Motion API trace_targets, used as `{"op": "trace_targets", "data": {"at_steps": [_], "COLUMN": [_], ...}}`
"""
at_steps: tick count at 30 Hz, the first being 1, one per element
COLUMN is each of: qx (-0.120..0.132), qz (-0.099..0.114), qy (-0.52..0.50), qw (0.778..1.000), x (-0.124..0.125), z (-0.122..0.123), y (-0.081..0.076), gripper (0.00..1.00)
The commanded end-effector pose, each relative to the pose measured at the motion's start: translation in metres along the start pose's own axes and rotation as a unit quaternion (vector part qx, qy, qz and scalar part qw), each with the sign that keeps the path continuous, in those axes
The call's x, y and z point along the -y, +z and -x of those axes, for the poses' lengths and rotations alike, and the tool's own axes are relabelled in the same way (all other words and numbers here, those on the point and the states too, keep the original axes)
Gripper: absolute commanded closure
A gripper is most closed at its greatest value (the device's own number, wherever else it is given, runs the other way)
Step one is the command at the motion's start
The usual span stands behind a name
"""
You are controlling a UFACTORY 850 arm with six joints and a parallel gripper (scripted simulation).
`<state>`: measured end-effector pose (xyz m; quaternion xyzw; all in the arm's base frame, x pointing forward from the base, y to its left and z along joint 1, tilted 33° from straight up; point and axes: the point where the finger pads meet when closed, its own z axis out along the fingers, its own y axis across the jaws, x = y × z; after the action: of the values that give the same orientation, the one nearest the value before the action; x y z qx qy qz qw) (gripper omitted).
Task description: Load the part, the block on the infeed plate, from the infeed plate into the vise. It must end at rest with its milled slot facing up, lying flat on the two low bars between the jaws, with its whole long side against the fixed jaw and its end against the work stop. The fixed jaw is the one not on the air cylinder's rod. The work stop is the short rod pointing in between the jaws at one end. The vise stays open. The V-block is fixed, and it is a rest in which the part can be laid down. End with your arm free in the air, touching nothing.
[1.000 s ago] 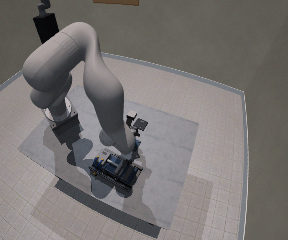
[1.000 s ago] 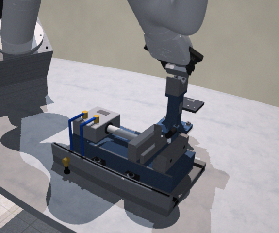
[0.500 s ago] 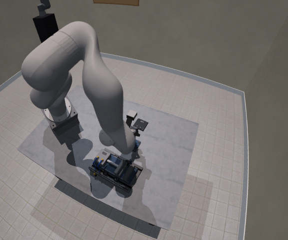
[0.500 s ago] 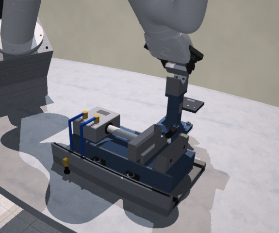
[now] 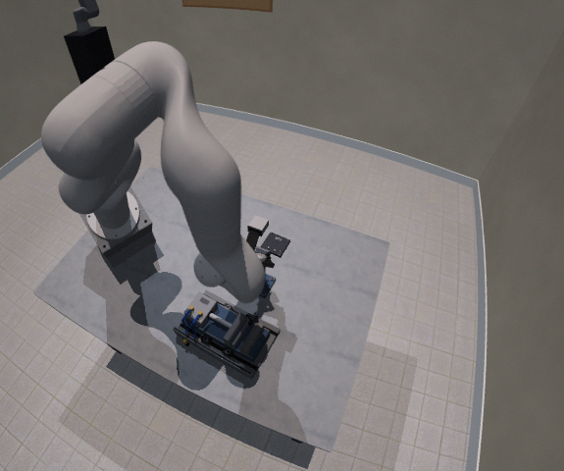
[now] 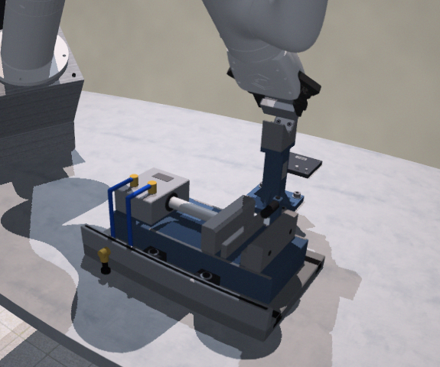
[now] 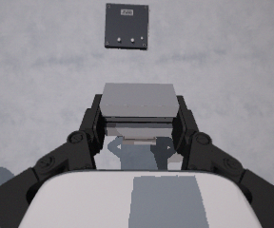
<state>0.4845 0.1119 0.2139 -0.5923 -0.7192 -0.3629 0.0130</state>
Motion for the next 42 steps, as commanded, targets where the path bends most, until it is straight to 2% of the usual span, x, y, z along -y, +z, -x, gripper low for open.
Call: {"op": "trace_targets", "data": {"at_steps": [1, 14, 25, 31, 40, 42], "qx": [0.0, 0.003, 0.024, 0.054, 0.115, 0.115], "qz": [0.001, 0.001, 0.001, 0.001, 0.001, 0.001], "qy": [0.0, 0.0, 0.0, 0.0, 0.0, 0.0], "qw": [1.0, 1.0, 1.0, 0.999, 0.993, 0.993], "x": [-0.0006, -0.0005, 0.0, 0.0, -0.0002, -0.0002], "z": [-0.0003, -0.0004, -0.0008, -0.0014, -0.0028, -0.0028], "y": [-0.0002, -0.0002, -0.0002, 0.0, 0.0002, 0.0002], "gripper": [1.0, 1.0, 1.0, 1.0, 1.0, 1.0]}}
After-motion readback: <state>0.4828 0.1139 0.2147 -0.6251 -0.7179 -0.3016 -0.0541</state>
